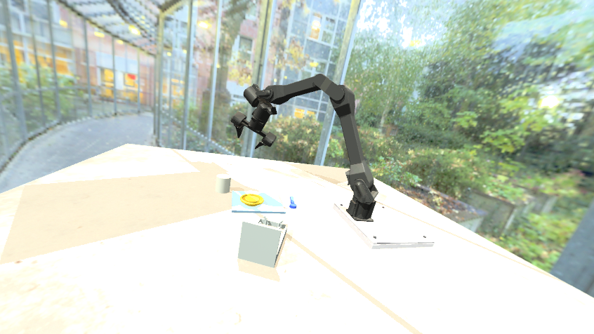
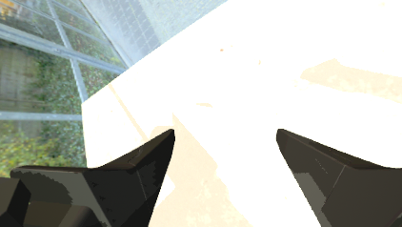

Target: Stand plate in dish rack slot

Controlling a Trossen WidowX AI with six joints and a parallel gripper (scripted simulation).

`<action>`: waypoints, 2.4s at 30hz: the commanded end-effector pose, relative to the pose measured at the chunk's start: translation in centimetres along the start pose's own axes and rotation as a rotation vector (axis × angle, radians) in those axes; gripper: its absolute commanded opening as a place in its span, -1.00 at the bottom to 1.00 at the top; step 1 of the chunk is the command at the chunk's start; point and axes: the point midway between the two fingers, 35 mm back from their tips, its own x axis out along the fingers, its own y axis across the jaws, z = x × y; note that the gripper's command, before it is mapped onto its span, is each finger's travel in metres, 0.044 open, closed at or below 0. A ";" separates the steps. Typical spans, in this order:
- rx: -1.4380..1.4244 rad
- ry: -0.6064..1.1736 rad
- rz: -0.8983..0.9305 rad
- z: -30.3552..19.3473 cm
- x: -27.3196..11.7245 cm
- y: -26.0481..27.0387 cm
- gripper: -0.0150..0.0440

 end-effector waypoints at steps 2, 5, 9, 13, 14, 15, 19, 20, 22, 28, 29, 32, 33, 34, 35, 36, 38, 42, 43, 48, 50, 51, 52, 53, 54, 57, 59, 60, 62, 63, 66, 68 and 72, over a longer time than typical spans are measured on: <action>-0.148 0.059 -0.010 -2.8 -0.6 -0.1 0.86; -0.245 0.094 -0.014 -4.5 -1.1 -0.2 0.86; -0.373 0.139 -0.017 -6.7 -1.7 -0.4 0.86; -0.502 0.184 -0.016 -8.8 -2.4 -0.7 0.86; -0.534 0.196 -0.016 -9.3 -2.6 -0.8 0.86; -0.566 0.208 -0.015 -9.9 -2.8 -0.9 0.86; -0.694 0.256 -0.011 -12.0 -3.6 -1.3 0.86; -0.726 0.268 -0.009 -12.6 -3.8 -1.4 0.86; -0.790 0.292 -0.005 -13.6 -4.2 -1.7 0.86; -0.981 0.365 0.010 -16.5 -5.6 -2.7 0.86; -1.013 0.377 0.013 -17.0 -5.8 -2.9 0.86; -1.108 0.413 0.024 -18.4 -6.5 -3.5 0.86; -1.140 0.426 0.028 -18.9 -6.7 -3.7 0.86; -1.171 0.438 0.032 -19.3 -7.0 -3.9 0.86; -1.203 0.450 0.036 -19.7 -7.2 -4.1 0.86; -1.234 0.462 0.040 -20.2 -7.5 -4.3 0.86; -1.297 0.487 0.050 -21.0 -7.9 -4.8 0.86; -1.422 0.536 0.070 -22.6 -9.0 -5.8 0.86; -1.454 0.548 0.076 -23.0 -9.2 -6.0 0.86; -1.608 0.611 0.107 -24.9 -10.6 -7.4 0.86; -1.670 0.636 0.120 -25.6 -11.1 -8.0 0.86; -1.700 0.649 0.127 -25.9 -11.4 -8.3 0.86; -1.731 0.662 0.135 -26.3 -11.7 -8.7 0.86; -1.761 0.675 0.142 -26.6 -12.0 -9.0 0.86; -1.791 0.688 0.150 -27.0 -12.3 -9.3 0.86; -1.860 0.717 0.168 -27.9 -13.1 -10.2 0.86; -1.865 0.720 0.169 -27.9 -13.1 -10.2 0.86; -1.865 0.720 0.169 -27.9 -13.1 -10.2 0.86; -1.865 0.720 0.169 -28.0 -13.0 -10.2 0.86; -1.865 0.720 0.169 -28.0 -12.9 -10.3 0.86; -1.865 0.720 0.169 -28.3 -12.5 -10.4 0.86; -1.865 0.720 0.169 -28.4 -12.2 -10.6 0.86; -1.865 0.719 0.169 -28.7 -11.7 -10.8 0.86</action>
